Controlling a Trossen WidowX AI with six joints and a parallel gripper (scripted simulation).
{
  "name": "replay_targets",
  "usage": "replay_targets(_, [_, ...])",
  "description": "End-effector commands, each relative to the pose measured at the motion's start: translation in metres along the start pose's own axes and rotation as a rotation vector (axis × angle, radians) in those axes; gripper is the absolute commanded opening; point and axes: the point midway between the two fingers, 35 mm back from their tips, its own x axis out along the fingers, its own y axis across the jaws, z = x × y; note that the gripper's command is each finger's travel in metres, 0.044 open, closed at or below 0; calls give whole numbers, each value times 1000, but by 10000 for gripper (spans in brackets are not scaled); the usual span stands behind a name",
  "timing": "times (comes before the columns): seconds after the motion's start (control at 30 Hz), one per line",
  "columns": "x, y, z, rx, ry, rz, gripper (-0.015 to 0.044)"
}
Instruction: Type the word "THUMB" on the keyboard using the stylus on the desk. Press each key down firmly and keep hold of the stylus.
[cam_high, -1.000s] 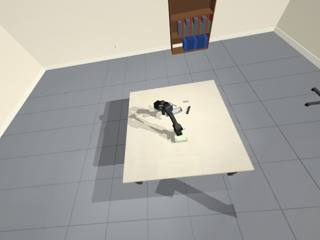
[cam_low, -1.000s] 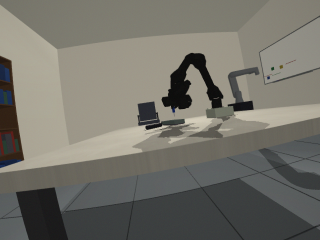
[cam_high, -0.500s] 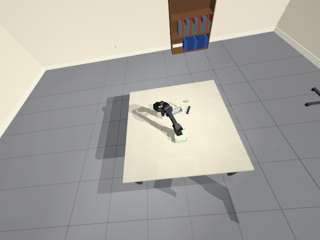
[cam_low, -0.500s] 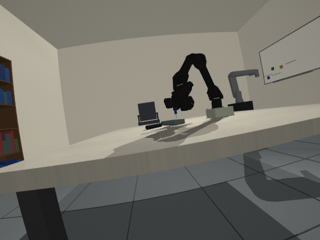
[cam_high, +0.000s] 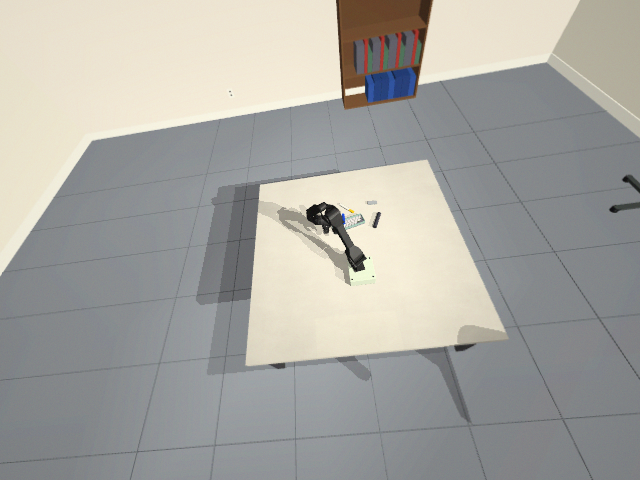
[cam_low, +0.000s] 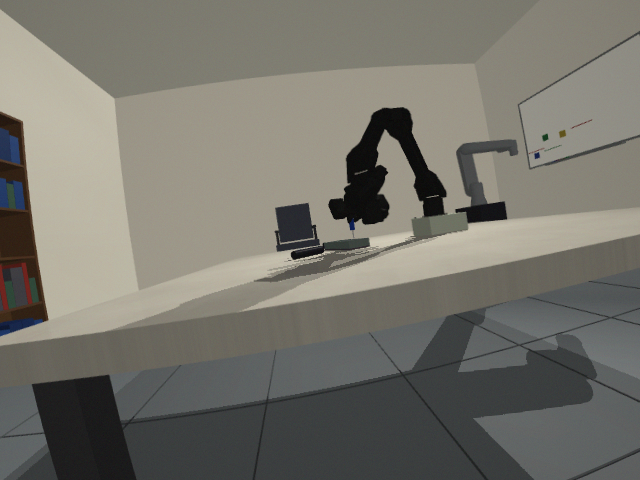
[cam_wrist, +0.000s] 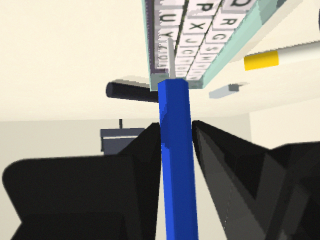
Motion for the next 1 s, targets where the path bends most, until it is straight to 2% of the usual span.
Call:
replay_targets(0.0, [1,0,2,6,-2,2,81])
replay_targets(0.97, [6,0,12,6,-2,2,81])
